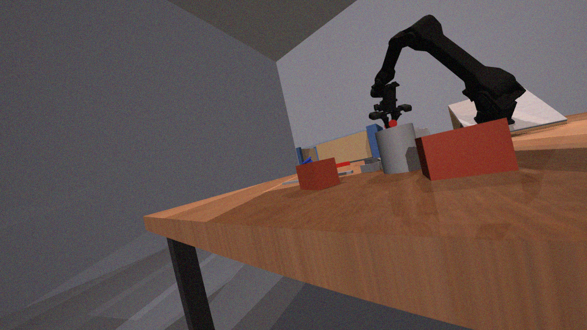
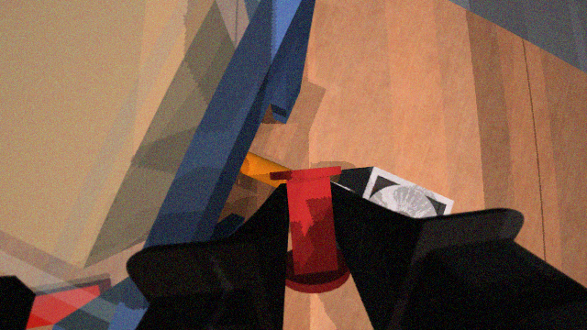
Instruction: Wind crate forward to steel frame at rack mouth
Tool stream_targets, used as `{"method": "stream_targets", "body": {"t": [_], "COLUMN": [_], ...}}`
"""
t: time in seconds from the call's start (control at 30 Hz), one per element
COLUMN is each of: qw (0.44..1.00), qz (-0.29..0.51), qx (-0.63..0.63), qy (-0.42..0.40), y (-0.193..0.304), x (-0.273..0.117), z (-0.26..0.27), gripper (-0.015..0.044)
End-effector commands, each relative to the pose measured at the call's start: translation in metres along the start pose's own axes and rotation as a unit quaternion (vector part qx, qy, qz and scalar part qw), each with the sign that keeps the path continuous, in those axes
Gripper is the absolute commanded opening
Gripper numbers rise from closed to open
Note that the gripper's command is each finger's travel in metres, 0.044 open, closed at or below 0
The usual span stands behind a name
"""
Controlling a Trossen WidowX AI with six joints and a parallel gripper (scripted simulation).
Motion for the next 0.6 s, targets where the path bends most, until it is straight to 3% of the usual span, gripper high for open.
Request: {"method": "stream_targets", "body": {"t": [0.0,0.57], "qw": [1.0,1.0], "qz": [0.013,0.013], "qx": [0.002,0.002], "qy": [-0.002,-0.001], "y": [0.013,0.031], "x": [-0.001,-0.01], "z": [0.002,0.003], "gripper": [0.0,0.0]}}
Point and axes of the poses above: the point midway between the two fingers, 35 mm back from their tips, its own x axis out along the fingers, its own z axis across the jaws, y = z × x, the point moved 1 cm from there along -x, back along the fingers, and after that the axes turned 6 degrees about x, right-handed, at the moved point
